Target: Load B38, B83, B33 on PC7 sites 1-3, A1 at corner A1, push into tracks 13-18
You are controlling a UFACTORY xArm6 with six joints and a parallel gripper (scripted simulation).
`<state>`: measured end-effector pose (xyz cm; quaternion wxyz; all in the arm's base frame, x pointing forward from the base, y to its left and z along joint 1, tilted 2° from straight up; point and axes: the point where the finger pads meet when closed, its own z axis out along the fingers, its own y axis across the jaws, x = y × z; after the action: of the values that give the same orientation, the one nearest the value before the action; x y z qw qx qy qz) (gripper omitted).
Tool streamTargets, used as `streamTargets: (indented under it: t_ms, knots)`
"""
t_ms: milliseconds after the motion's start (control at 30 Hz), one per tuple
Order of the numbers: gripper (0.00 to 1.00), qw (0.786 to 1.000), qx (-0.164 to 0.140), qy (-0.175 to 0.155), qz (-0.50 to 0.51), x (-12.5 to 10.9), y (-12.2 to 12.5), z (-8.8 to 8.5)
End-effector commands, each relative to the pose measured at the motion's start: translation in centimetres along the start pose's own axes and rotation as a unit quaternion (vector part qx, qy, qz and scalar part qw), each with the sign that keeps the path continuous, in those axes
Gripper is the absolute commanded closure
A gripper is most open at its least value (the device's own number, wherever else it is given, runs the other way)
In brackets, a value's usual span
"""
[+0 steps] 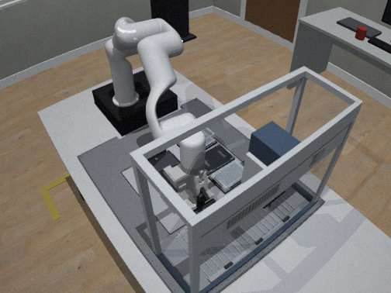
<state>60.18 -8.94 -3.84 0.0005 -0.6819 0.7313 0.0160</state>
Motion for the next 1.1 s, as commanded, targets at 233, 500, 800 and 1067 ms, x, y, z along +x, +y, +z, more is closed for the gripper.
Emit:
streamTargets:
  t_ms: [233, 500, 800, 1067]
  knots:
    - [1.0, 1.0, 0.003, 0.0, 0.0, 0.02, -0.2, 0.65]
    - [1.0, 1.0, 0.003, 0.0, 0.0, 0.02, -0.2, 0.65]
    - [1.0, 1.0, 0.003, 0.0, 0.0, 0.02, -0.2, 0.85]
    - [1.0, 1.0, 0.003, 0.0, 0.0, 0.02, -0.2, 1.25]
